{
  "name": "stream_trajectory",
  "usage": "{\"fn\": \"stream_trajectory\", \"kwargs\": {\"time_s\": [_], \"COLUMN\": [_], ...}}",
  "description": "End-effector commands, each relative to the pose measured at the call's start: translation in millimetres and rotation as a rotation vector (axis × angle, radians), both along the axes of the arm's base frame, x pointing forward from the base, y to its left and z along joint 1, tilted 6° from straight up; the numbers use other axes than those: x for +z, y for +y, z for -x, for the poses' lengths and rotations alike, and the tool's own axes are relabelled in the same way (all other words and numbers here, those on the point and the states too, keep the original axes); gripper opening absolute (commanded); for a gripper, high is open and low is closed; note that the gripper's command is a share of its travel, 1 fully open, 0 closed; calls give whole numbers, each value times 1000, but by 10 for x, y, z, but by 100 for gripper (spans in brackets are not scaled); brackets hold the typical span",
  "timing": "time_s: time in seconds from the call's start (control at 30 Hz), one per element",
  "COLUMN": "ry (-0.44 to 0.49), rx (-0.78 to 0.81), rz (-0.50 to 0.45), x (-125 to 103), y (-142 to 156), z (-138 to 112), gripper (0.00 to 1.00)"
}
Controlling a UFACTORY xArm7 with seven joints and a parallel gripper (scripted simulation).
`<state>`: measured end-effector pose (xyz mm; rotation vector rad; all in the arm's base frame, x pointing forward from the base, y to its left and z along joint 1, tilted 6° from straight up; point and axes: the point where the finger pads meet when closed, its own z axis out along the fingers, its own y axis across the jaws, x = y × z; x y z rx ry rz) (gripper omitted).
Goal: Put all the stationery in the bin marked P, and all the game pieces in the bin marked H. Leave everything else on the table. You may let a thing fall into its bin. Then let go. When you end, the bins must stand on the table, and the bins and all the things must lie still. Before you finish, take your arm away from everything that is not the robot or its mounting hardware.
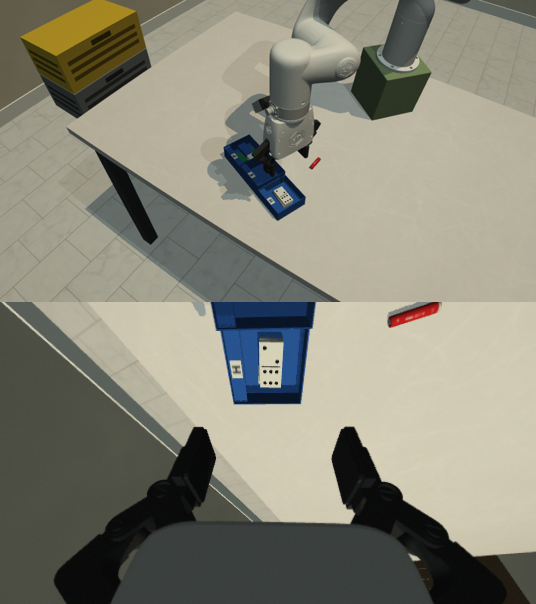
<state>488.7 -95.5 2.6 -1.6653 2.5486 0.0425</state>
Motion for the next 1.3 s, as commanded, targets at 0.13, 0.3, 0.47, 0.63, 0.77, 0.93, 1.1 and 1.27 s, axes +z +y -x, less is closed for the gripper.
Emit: {"fn": "stream_trajectory", "kwargs": {"time_s": [0.13,0.3,0.47,0.63,0.77,0.93,1.1,1.27], "ry": [-5,-5,-5,-5,-5,-5,-5,-5], "rx": [-1,-1,-1,-1,-1,-1,-1,-1], "rz": [2,2,2,2,2,2,2,2], "x": [384,544,694,694,694,694,694,694], "y": [-35,-46,-58,-58,-58,-58,-58,-57], "z": [7,18,28,28,28,28,28,28], "gripper": [100,100,100,100,100,100,100,100]}}
